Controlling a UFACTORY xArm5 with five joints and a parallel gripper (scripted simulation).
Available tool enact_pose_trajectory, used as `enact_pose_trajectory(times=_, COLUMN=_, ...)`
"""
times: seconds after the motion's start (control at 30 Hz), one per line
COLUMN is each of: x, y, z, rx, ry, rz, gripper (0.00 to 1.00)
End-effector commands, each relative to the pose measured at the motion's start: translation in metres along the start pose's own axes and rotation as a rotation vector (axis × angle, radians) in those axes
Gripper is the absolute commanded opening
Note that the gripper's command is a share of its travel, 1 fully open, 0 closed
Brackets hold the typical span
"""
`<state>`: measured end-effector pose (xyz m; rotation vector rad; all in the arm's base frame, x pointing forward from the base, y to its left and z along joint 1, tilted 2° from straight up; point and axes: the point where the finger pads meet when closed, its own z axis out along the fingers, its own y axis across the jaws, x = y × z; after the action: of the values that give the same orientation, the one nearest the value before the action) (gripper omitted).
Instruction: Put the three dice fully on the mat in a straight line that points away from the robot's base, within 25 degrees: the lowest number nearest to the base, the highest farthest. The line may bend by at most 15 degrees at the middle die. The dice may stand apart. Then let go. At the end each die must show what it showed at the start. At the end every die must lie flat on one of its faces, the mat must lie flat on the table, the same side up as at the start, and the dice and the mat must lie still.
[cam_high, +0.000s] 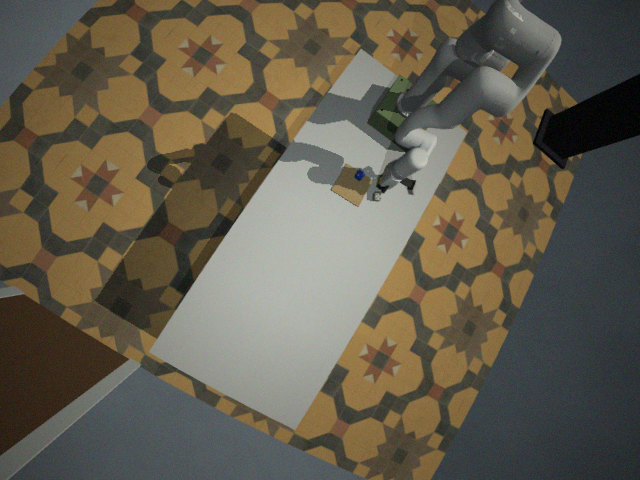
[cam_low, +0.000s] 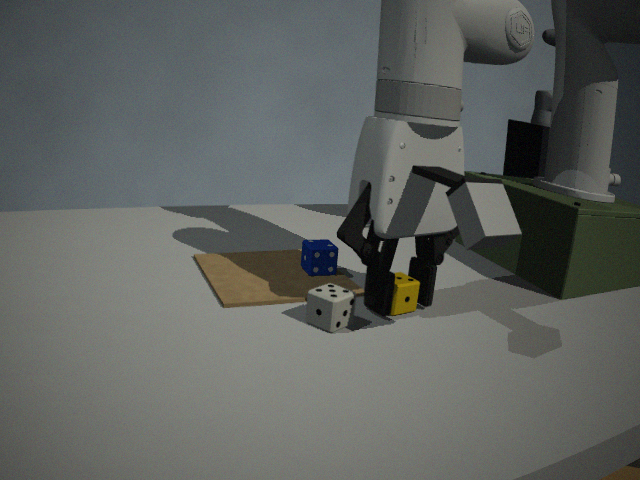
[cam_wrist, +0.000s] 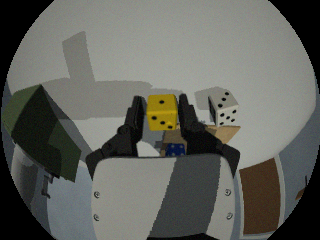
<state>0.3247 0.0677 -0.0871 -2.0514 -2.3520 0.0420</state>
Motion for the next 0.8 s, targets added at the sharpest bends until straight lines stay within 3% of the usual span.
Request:
enact_pose_trajectory(times=0.0, x=0.0001, y=0.0011, z=-0.0006, rx=-0.003, ry=0.0, rz=0.0, gripper=0.47)
enact_pose_trajectory(times=0.17, x=0.0001, y=0.0011, z=-0.0006, rx=-0.003, ry=0.0, rz=0.0, gripper=0.47)
enact_pose_trajectory(times=0.2, x=0.0001, y=0.0011, z=-0.0006, rx=-0.003, ry=0.0, rz=0.0, gripper=0.27)
enact_pose_trajectory(times=0.77, x=0.0001, y=0.0011, z=-0.0006, rx=-0.003, ry=0.0, rz=0.0, gripper=0.27)
